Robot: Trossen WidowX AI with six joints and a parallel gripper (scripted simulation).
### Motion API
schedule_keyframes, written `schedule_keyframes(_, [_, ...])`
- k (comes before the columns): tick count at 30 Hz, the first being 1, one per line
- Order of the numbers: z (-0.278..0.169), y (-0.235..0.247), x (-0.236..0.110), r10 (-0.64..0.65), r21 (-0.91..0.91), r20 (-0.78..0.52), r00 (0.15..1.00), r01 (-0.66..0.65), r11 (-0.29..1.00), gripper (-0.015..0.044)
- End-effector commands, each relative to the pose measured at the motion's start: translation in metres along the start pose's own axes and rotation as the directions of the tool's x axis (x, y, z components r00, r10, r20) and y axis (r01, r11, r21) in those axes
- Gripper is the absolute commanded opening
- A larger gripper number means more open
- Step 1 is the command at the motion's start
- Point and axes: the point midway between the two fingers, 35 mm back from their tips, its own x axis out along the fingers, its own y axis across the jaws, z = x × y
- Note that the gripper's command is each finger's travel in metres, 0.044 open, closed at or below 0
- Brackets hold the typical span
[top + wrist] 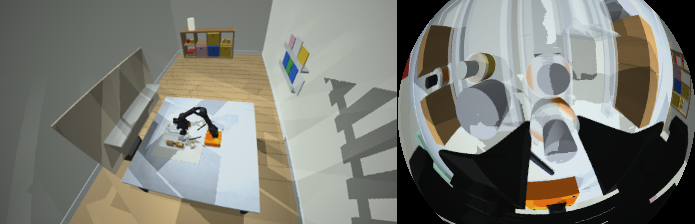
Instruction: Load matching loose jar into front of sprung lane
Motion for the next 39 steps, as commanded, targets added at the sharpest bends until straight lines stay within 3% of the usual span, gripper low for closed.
schedule_keyframes(1, [0.0105, -0.0001, -0.0053, 0.000, 0.002, 0.037, 0.999, 0.000, 1.000, 0.0000])
schedule_keyframes(39, [0.0131, -0.0001, -0.0035, 0.000, 0.002, 0.037, 0.999, 0.000, 1.000, 0.0000])
